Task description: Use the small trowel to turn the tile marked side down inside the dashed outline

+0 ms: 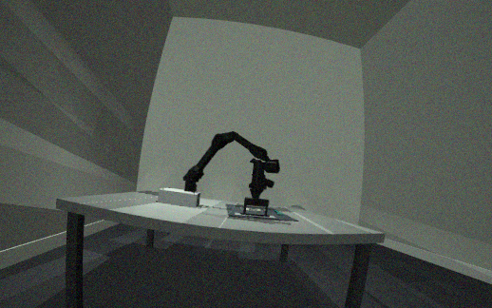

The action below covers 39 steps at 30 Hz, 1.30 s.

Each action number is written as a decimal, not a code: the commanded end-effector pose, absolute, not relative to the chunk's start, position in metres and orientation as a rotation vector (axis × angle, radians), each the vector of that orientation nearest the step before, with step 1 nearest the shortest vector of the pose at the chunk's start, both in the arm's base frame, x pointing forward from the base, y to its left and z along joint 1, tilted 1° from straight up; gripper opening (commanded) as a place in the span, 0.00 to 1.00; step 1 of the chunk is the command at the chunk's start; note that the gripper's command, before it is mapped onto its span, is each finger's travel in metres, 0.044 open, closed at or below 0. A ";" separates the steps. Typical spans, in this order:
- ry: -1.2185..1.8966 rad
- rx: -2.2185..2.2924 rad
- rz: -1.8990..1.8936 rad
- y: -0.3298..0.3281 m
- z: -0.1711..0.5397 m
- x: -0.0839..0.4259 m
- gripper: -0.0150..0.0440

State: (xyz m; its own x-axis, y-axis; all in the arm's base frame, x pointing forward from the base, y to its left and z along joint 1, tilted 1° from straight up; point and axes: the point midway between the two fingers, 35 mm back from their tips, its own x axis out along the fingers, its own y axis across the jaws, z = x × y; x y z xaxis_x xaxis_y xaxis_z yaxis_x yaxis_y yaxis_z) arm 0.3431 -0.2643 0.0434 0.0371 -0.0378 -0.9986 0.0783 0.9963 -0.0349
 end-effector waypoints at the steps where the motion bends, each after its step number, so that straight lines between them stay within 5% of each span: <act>1: 1.540 0.030 -0.087 -0.264 0.040 0.341 0.54; 7: 1.540 0.030 -0.087 -0.264 0.040 0.341 0.48; 39: 1.475 0.469 -0.511 -0.264 0.040 0.341 0.47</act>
